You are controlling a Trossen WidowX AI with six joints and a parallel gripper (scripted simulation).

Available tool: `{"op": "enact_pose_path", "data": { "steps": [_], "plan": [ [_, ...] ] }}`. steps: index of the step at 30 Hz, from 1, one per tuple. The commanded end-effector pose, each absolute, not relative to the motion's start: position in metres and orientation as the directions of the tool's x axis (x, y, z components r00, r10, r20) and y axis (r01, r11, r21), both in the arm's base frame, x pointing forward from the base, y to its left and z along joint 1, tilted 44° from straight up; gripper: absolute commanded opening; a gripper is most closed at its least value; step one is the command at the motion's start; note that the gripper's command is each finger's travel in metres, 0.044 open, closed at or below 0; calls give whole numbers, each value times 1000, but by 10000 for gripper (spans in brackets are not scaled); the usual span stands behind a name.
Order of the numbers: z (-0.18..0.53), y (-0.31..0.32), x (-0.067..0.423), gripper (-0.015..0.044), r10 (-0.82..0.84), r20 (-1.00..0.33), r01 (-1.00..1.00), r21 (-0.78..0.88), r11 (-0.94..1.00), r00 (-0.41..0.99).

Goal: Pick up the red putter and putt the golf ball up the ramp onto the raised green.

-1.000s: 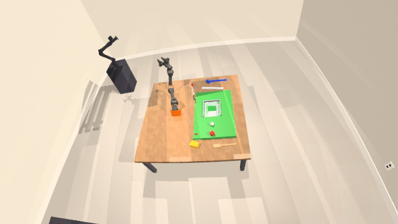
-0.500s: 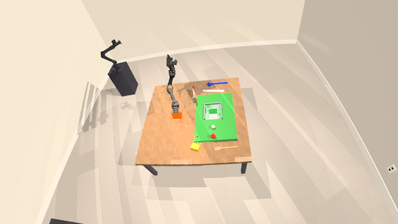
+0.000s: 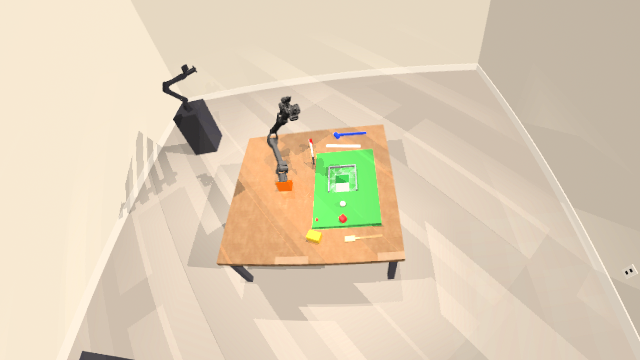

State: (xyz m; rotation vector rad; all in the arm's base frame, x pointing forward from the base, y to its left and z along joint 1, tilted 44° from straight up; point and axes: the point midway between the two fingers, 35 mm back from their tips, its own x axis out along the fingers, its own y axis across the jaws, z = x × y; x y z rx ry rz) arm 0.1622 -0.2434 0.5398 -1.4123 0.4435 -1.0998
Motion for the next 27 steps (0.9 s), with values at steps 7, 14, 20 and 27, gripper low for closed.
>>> {"op": "enact_pose_path", "data": {
  "steps": [7,14,20,27],
  "plan": [
    [398,-246,264,440,-606,-169,228,-822,521,777],
    [299,-204,302,440,-296,-496,60,-437,898,817],
    [225,-147,311,440,42,-689,-7,54,999,723],
    [162,-61,291,440,480,-742,194,616,763,468]
  ]
}}
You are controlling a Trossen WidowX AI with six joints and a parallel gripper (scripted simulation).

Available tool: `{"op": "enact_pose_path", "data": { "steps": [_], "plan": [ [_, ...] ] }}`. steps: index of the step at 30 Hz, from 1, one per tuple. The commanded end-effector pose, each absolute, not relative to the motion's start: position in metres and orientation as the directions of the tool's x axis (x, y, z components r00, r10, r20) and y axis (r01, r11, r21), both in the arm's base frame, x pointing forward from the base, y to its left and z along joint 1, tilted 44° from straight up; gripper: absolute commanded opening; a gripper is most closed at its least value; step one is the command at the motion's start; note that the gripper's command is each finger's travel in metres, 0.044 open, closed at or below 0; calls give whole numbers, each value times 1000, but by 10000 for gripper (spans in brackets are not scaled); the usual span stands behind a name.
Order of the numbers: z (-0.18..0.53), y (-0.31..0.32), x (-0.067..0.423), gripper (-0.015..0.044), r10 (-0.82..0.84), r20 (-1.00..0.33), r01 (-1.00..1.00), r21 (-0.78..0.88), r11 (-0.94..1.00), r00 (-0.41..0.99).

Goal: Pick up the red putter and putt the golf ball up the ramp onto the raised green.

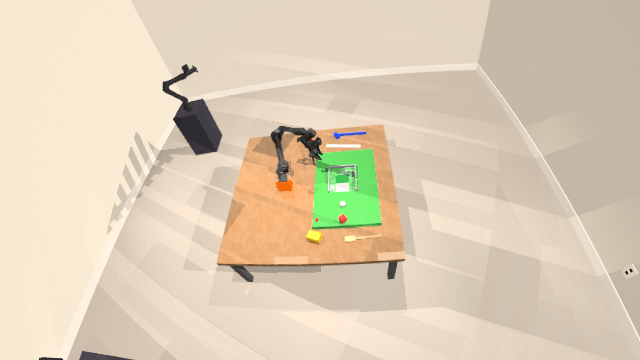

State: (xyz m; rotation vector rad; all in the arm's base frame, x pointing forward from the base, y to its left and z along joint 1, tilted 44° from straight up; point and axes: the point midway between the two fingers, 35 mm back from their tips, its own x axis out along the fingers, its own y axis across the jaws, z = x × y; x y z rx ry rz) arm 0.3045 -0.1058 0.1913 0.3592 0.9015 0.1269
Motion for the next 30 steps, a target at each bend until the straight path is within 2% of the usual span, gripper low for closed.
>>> {"op": "enact_pose_path", "data": {
  "steps": [1,3,5,7,10,12,30],
  "plan": [
    [157,-49,286,440,534,-729,250,663,705,427],
    [148,-25,276,440,643,-688,390,723,570,337],
    [142,2,263,440,758,-610,583,711,394,232],
    [141,25,252,440,848,-511,767,599,231,143],
    [146,53,241,440,933,-355,953,298,53,58],
    [148,58,239,440,947,-318,977,211,23,46],
    [151,63,241,440,948,-315,978,207,25,42]
  ]
}}
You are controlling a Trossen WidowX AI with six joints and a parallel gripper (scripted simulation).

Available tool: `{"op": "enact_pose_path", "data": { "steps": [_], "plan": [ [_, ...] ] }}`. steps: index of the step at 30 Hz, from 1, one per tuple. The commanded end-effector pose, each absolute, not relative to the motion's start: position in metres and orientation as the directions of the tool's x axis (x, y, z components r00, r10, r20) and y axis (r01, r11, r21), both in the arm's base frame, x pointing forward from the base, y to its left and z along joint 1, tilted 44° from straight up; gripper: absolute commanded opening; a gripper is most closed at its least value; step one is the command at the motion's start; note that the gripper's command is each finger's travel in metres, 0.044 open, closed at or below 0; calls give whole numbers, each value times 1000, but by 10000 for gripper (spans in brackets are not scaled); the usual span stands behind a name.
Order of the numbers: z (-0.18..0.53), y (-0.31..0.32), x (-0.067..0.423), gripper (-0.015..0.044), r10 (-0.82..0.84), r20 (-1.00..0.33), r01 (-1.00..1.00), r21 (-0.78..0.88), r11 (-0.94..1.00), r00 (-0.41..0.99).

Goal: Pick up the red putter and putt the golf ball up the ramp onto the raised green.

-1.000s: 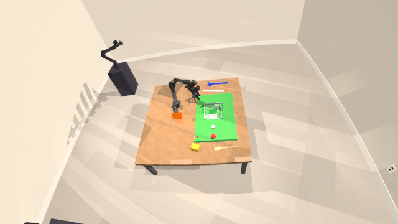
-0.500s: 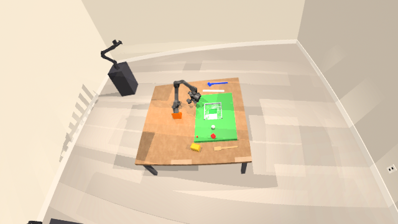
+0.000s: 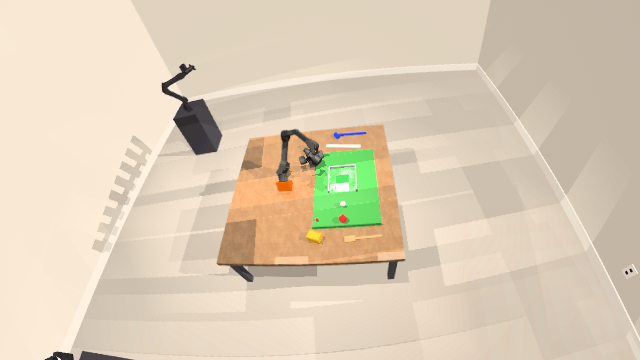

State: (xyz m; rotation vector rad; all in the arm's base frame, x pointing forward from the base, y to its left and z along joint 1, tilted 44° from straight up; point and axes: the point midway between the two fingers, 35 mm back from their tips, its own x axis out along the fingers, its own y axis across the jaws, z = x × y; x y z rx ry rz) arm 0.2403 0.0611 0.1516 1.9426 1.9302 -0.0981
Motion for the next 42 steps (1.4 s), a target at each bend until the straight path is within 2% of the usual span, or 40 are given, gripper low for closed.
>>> {"op": "enact_pose_path", "data": {
  "steps": [1,8,42],
  "plan": [
    [151,65,241,440,949,-312,979,200,26,39],
    [144,84,242,440,960,-281,991,130,34,3],
    [132,129,242,440,960,-278,991,131,34,4]
  ]
}}
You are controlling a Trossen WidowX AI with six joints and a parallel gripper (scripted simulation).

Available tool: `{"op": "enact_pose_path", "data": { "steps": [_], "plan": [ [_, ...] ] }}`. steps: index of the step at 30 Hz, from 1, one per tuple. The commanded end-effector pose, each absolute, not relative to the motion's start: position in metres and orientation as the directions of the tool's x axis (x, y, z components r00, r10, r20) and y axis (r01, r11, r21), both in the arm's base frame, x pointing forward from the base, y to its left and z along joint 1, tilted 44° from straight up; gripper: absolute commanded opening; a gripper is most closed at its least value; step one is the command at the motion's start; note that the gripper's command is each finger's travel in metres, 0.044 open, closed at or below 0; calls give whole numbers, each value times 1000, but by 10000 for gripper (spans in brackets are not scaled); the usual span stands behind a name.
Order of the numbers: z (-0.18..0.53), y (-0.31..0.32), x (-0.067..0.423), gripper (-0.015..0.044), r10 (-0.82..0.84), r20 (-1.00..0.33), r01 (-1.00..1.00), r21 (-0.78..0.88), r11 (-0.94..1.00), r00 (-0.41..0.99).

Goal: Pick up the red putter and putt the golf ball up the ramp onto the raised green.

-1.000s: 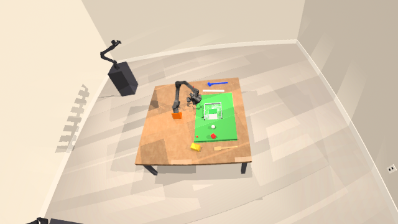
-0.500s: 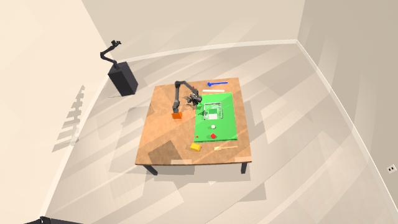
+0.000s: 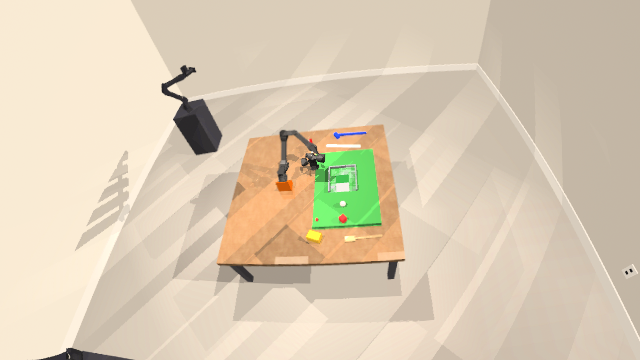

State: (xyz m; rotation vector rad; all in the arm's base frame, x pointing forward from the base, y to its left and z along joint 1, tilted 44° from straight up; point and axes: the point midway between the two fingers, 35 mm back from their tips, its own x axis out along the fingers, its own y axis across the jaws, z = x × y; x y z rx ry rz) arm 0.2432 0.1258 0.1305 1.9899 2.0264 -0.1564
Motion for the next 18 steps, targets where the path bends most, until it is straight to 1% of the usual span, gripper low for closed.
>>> {"op": "enact_pose_path", "data": {
  "steps": [1,16,18],
  "plan": [
    [131,126,243,414,959,-284,991,128,37,1],
    [131,126,243,20,959,-284,991,128,37,1],
    [131,126,243,7,959,-284,991,128,37,1]
  ]
}}
